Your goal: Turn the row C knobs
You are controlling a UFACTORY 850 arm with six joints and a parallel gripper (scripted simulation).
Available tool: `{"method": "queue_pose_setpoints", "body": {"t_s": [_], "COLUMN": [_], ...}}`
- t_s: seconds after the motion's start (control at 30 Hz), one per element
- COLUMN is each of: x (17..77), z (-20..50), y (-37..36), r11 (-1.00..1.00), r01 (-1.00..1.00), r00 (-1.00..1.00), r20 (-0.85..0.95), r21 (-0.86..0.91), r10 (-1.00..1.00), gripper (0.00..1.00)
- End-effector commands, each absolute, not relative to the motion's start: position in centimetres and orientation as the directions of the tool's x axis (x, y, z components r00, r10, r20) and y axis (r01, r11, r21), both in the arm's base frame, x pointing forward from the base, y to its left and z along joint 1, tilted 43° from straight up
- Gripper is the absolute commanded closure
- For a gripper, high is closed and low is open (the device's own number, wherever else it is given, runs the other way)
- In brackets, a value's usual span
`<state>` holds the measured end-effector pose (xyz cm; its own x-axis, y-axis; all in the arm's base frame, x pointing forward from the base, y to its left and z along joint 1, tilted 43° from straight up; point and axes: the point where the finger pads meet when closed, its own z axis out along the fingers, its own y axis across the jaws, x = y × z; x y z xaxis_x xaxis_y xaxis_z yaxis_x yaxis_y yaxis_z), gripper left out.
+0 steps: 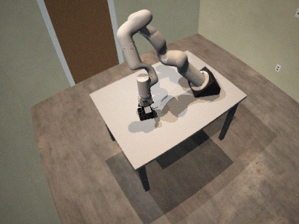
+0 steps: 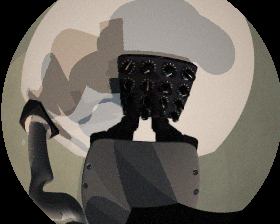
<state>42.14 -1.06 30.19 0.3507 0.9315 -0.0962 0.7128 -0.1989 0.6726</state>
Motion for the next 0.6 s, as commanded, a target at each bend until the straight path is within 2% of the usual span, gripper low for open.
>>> {"method": "queue_pose_setpoints", "body": {"t_s": [0.0, 0.57], "x": [42.1, 40.1], "z": [30.4, 32.8], "y": [-1.0, 0.0], "r11": [-0.199, -0.199], "r01": [0.712, 0.712], "r00": [0.351, 0.351], "r20": [-0.096, -0.095], "r21": [0.673, 0.673], "r10": [0.932, 0.932], "gripper": [0.81, 0.81]}}
